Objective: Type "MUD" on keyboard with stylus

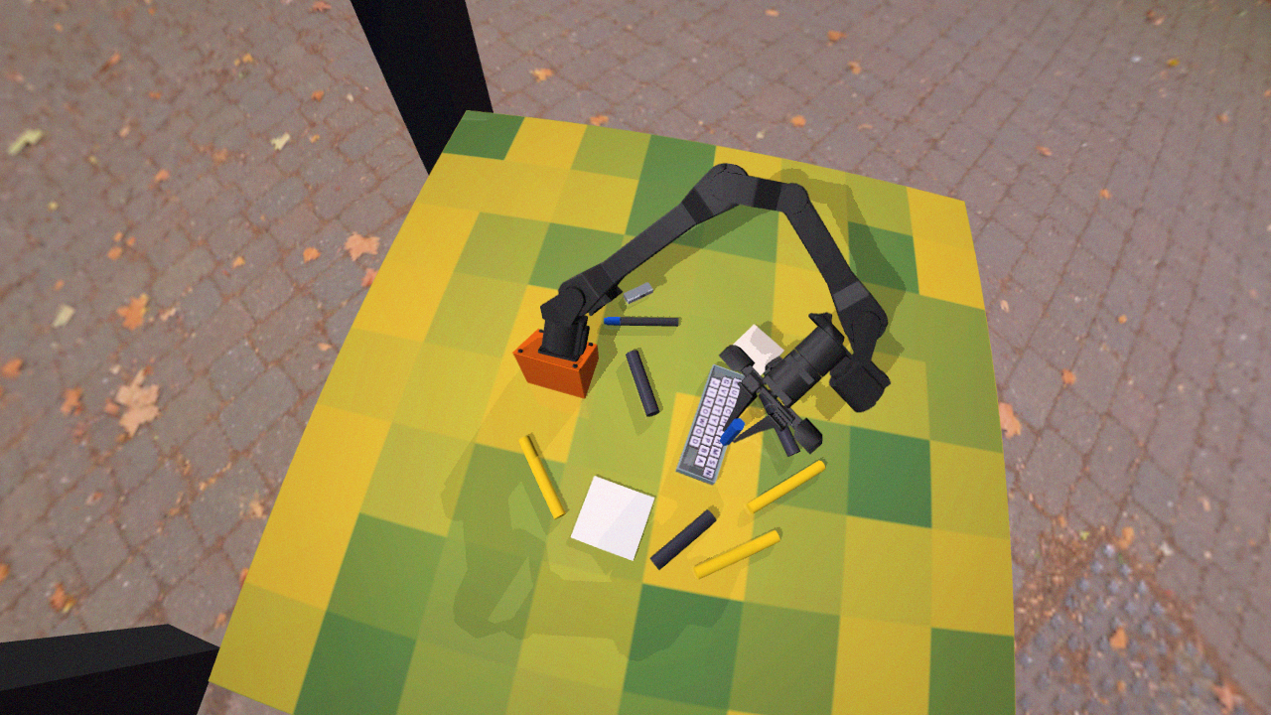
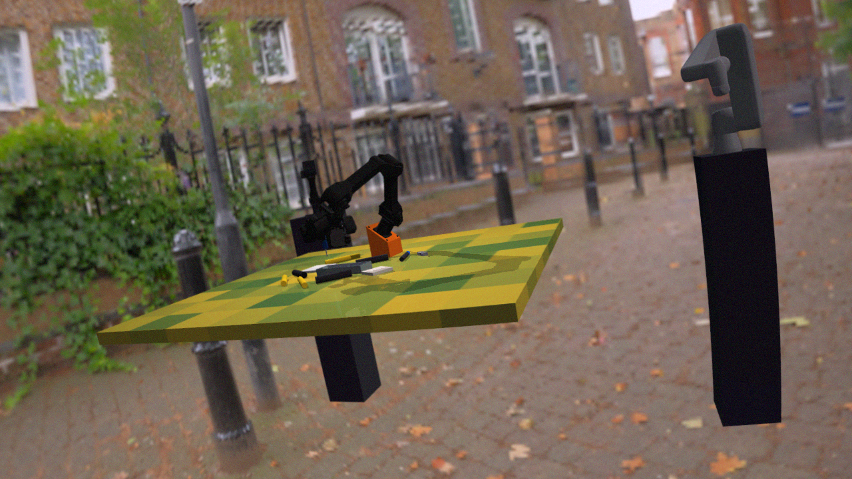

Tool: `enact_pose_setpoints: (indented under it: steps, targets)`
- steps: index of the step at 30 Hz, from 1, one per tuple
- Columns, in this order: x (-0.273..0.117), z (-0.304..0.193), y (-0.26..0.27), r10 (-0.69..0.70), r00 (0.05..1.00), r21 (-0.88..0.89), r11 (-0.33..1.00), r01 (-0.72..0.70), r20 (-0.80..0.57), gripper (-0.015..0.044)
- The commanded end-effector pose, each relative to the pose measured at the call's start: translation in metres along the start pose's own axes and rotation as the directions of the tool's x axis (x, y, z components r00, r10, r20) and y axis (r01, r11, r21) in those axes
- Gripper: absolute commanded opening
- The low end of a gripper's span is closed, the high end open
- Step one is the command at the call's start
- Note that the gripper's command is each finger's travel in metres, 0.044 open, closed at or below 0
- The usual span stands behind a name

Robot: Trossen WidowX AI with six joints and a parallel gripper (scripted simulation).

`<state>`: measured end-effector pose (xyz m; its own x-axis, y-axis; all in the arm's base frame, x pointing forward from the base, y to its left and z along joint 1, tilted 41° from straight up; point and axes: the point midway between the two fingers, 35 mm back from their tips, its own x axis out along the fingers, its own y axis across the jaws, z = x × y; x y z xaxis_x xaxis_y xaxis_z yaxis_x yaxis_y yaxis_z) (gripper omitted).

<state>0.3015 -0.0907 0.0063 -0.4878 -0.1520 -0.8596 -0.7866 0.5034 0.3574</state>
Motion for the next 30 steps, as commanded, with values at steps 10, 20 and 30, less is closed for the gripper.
enact_pose_setpoints:
  steps: [10, 20, 30]
  targets:
    - [0.018, 0.03, 0.001, 0.002, 1.0, -0.012, 1.0, -0.002, -0.016, 0.0]
    - [0.019, 0.033, -0.001, 0.001, 1.0, -0.012, 1.0, -0.001, -0.015, 0.0079]
    - [0.019, 0.034, -0.001, 0.001, 1.0, -0.012, 1.0, -0.001, -0.015, 0.0081]
